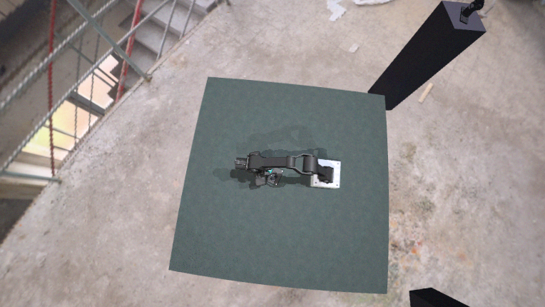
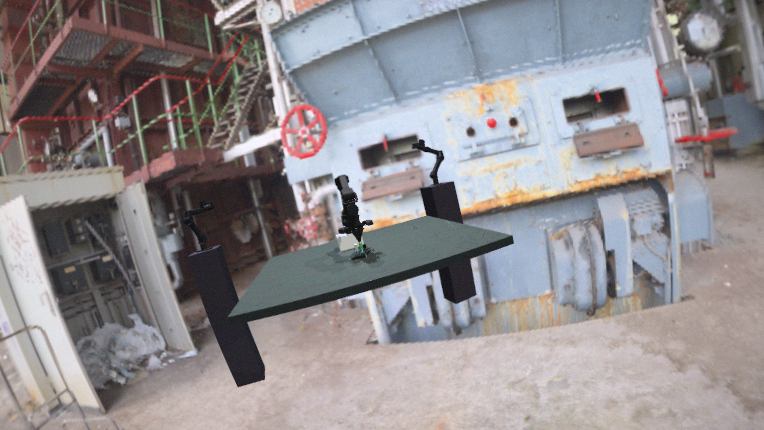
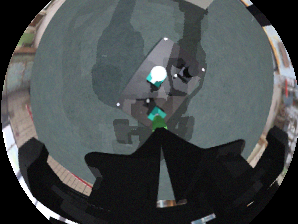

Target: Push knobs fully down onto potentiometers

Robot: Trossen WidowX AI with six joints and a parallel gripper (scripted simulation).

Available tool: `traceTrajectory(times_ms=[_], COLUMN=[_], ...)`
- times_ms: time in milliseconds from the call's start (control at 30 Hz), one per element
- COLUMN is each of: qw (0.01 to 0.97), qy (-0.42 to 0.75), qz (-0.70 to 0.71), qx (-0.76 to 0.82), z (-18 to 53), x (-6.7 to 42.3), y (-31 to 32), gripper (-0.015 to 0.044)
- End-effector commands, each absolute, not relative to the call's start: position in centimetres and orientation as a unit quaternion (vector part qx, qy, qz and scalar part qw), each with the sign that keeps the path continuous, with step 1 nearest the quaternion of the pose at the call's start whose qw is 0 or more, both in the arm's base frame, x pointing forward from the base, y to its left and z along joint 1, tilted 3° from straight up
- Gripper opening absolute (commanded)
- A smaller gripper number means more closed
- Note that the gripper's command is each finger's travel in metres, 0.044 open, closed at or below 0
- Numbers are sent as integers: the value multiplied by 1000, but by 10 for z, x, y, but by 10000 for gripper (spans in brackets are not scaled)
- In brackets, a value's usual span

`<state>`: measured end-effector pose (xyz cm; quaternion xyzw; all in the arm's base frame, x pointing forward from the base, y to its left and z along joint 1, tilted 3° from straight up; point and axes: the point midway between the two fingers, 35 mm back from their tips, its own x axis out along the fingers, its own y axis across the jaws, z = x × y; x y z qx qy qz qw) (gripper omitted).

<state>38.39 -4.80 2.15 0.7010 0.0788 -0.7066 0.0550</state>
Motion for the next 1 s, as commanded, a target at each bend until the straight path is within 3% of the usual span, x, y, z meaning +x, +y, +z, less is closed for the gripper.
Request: traceTrajectory(times_ms=[0, 967], qw=[52, 52], qy=[78, 78], qz=[-706, -706], qx=[702, 702], z=[21, 16], x=[384, 384], y=[-47, -47], gripper=[0, 0])
